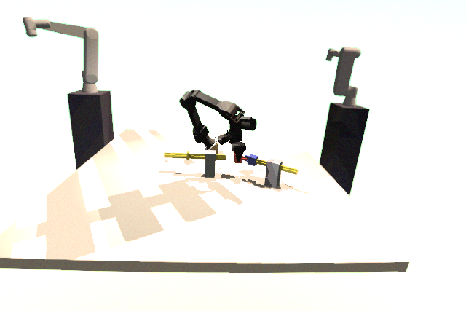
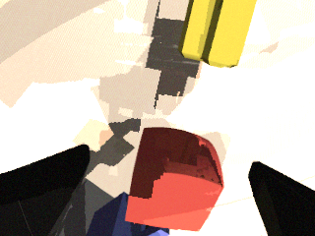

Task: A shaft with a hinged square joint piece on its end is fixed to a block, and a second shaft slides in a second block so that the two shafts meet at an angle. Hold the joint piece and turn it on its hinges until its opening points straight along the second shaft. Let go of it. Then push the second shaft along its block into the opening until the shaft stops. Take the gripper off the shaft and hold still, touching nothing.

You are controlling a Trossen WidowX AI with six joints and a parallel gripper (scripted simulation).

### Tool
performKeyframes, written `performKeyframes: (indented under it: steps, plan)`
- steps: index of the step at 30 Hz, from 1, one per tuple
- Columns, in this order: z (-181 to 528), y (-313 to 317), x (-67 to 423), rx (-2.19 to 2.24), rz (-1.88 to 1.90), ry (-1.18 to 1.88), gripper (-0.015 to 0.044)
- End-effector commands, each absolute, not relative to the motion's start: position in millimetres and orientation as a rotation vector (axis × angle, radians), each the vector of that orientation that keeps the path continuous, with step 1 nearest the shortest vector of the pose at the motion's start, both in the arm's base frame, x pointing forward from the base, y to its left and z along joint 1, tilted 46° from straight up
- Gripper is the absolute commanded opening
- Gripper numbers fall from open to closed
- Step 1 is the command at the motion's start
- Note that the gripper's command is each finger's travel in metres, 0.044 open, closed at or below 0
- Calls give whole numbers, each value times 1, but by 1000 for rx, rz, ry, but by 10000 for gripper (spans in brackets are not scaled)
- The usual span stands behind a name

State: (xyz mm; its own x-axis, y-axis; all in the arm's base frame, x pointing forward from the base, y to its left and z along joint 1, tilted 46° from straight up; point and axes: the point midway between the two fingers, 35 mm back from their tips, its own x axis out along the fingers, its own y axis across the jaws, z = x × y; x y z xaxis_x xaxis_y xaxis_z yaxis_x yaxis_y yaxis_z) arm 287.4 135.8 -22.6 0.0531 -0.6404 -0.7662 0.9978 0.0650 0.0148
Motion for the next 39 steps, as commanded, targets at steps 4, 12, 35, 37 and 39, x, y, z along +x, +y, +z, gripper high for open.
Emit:
performKeyframes:
  steps: [4,12,35,37,39]
  plan:
    - [-3,160,290,504,-1279,826,440]
    - [22,187,288,293,-1129,975,440]
    - [65,222,278,-21,-879,1156,440]
    - [67,218,279,24,-898,1152,440]
    - [69,211,280,93,-926,1144,440]
